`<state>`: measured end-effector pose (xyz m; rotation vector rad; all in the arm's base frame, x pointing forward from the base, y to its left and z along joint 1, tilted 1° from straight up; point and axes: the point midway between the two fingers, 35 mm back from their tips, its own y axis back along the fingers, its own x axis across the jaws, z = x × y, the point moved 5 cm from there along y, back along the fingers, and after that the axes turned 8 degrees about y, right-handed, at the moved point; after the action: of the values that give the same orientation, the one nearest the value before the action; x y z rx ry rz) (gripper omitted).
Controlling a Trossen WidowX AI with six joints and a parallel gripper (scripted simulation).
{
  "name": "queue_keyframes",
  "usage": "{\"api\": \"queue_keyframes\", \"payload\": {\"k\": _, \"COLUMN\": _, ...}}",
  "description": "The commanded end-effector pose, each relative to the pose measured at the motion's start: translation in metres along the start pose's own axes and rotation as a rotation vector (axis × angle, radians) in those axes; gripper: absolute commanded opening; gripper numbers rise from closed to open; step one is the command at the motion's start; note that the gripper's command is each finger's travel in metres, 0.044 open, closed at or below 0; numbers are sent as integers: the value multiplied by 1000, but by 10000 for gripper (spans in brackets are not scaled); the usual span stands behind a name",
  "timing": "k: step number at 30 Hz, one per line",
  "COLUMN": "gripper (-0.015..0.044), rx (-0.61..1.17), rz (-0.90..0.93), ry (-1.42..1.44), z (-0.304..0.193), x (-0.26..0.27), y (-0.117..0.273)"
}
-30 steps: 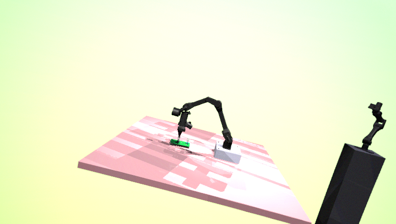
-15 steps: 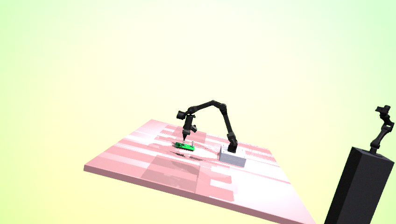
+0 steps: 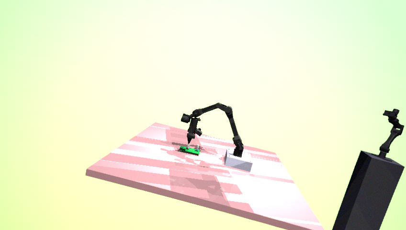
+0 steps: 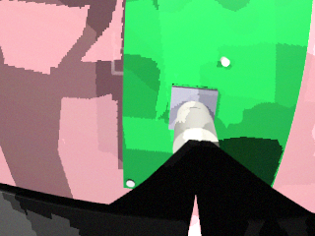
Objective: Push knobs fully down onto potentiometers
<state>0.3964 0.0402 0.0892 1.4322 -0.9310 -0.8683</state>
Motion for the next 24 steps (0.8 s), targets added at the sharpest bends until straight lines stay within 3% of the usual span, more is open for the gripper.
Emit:
{"api": "queue_keyframes", "payload": {"k": 1, "gripper": 0, "rx": -6, "rz": 2, "ry": -4, "z": -1, "x": 1, "y": -10}}
{"api": "queue_keyframes", "payload": {"k": 24, "gripper": 0, "rx": -6, "rz": 2, "ry": -4, "z": -1, "x": 1, "y": -14}}
